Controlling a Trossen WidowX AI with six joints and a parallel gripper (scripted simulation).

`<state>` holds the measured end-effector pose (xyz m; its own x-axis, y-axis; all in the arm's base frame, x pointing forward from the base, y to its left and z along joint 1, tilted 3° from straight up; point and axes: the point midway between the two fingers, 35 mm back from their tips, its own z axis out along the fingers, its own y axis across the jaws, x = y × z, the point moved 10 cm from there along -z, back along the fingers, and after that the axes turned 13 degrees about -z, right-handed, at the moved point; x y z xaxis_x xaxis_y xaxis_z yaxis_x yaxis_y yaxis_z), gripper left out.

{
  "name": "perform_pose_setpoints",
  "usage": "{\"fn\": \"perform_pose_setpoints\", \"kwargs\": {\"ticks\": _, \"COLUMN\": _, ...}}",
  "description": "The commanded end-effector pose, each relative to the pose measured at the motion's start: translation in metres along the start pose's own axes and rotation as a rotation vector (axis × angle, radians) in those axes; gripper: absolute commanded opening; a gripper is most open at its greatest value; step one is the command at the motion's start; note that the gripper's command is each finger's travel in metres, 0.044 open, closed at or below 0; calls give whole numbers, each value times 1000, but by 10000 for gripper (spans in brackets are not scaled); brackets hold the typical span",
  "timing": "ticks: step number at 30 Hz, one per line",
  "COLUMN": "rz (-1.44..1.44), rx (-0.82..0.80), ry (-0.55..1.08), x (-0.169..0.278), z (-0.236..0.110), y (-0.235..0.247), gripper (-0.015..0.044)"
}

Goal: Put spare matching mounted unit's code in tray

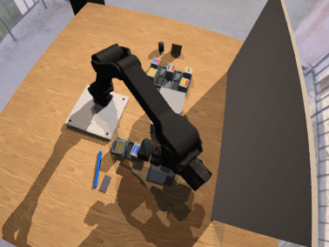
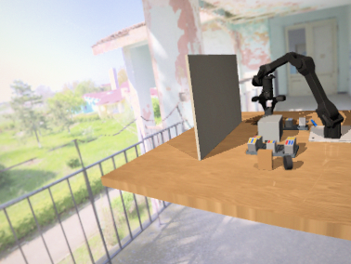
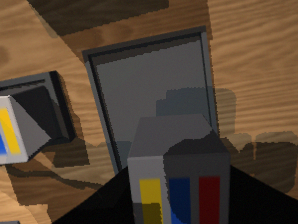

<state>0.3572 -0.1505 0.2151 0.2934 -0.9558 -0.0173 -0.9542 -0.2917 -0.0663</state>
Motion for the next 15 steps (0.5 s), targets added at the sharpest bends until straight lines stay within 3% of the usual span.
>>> {"fn": "perform_pose_setpoints", "kwargs": {"ticks": 1, "rz": 4, "rx": -1, "ry": -1, "x": 0, "z": 4, "y": 0, "gripper": 0}}
{"fn": "perform_pose_setpoints", "kwargs": {"ticks": 15, "rz": 4, "rx": -2, "ry": -2, "x": 0, "z": 13, "y": 0, "gripper": 0}}
